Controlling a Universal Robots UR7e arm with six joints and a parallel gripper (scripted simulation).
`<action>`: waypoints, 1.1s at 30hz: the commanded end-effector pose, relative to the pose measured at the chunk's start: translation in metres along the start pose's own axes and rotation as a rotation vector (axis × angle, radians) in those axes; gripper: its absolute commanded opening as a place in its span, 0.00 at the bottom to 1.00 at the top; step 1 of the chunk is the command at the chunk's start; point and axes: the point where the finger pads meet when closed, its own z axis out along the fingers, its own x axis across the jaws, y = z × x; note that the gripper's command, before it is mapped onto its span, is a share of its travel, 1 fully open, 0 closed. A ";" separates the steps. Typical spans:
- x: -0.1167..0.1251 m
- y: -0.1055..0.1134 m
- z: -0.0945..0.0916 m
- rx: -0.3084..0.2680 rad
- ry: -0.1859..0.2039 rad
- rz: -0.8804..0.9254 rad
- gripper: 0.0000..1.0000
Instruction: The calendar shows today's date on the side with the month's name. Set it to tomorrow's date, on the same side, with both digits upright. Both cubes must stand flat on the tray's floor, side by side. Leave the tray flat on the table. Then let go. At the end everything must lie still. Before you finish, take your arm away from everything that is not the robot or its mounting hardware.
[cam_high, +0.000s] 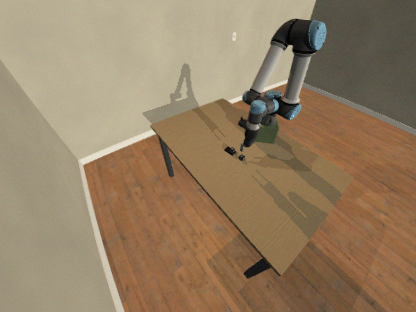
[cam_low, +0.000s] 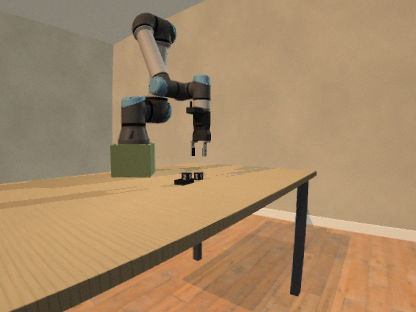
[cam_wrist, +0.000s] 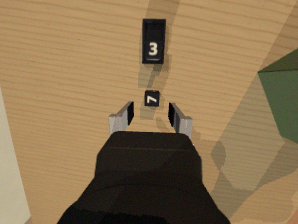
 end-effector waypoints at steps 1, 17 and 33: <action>0.000 0.000 -0.001 0.000 -0.001 0.000 1.00; 0.000 0.000 0.000 0.000 -0.001 0.000 1.00; 0.001 -0.001 0.009 0.000 0.000 0.006 0.87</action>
